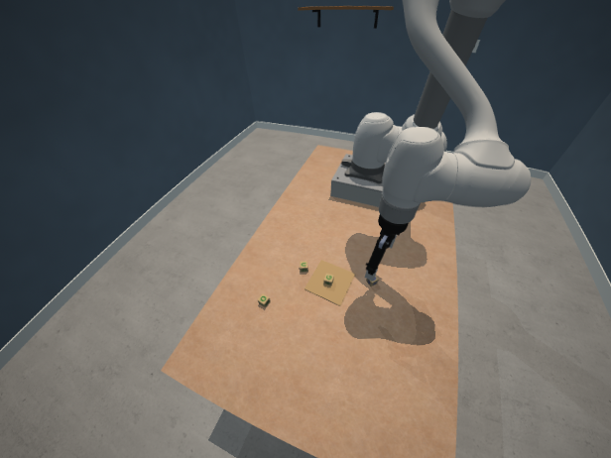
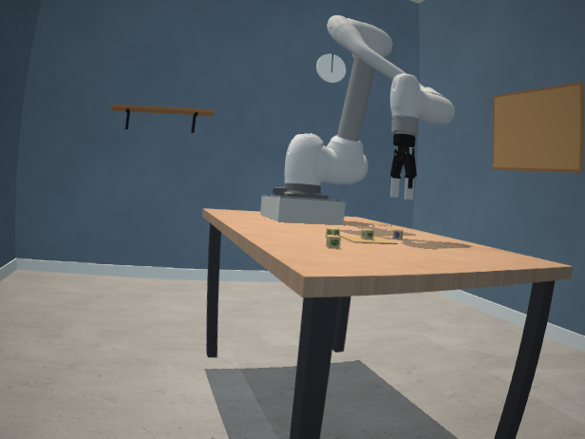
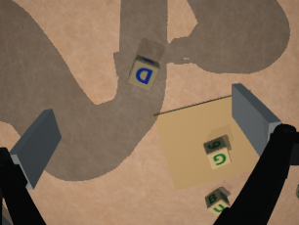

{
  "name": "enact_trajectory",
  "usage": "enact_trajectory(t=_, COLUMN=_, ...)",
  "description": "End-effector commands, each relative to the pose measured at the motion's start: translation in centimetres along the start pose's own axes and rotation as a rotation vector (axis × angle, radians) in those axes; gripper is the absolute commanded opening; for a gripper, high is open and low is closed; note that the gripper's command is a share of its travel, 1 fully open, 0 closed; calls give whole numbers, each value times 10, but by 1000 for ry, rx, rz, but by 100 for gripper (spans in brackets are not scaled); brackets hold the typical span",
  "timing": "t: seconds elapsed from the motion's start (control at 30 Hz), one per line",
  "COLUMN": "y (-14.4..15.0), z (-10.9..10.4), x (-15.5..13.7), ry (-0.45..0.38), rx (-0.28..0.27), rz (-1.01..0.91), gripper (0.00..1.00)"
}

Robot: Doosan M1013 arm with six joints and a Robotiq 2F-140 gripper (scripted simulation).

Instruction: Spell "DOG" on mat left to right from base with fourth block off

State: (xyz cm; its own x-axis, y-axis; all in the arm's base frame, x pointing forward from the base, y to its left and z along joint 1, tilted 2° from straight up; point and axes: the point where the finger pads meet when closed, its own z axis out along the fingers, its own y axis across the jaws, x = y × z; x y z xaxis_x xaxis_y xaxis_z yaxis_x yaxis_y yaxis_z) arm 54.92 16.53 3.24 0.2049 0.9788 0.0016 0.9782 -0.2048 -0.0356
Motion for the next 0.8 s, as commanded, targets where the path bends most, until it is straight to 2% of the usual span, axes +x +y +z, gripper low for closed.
enact_trajectory(t=0.0, y=0, z=1, x=0, ry=-9, rx=-4, rz=139, gripper=100)
enact_trajectory(t=0.23, y=0, z=3, x=0, ry=-8, rx=-5, rz=343, gripper=100)
enact_trajectory(t=0.3, y=0, z=3, x=0, ry=-8, rx=-5, rz=343, gripper=100)
enact_trajectory(t=0.33, y=0, z=4, x=0, ry=-8, rx=-5, rz=428, gripper=100)
enact_trajectory(t=0.77, y=0, z=8, x=0, ry=-7, rx=-7, rz=792, gripper=100)
